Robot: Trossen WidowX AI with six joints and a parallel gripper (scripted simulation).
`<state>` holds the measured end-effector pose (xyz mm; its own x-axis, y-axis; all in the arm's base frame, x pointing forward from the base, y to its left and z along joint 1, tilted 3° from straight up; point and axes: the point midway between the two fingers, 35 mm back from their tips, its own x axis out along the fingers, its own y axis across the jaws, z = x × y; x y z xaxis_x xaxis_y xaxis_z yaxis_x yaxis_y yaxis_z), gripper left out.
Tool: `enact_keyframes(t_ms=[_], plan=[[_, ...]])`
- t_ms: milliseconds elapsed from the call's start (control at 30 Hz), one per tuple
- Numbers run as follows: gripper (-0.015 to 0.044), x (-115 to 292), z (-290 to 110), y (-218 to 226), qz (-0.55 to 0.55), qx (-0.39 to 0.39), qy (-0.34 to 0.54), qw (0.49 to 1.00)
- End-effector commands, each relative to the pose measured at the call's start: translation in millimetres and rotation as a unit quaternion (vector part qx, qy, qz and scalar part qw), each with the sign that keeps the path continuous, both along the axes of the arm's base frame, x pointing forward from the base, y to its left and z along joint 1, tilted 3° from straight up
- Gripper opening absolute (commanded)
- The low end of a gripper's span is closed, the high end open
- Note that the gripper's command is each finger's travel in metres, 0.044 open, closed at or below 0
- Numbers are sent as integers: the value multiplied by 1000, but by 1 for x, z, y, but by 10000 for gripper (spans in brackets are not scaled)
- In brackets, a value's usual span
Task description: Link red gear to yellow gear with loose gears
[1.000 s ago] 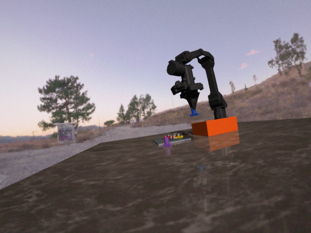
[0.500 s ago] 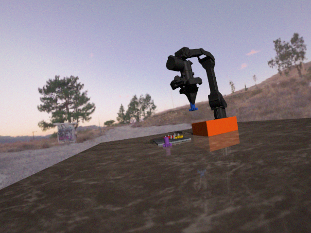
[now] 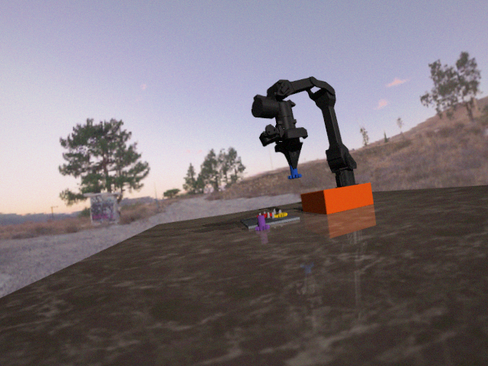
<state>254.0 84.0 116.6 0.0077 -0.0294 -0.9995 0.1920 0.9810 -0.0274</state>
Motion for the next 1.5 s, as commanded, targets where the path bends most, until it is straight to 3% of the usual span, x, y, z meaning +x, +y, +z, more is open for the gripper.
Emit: enact_keyframes(t_ms=[0, 1467], plan=[[0, 6, -4, -8, 1, -1, -1, 1000], [0, 41, -38, -99, 1, -10, 3, 1000]])
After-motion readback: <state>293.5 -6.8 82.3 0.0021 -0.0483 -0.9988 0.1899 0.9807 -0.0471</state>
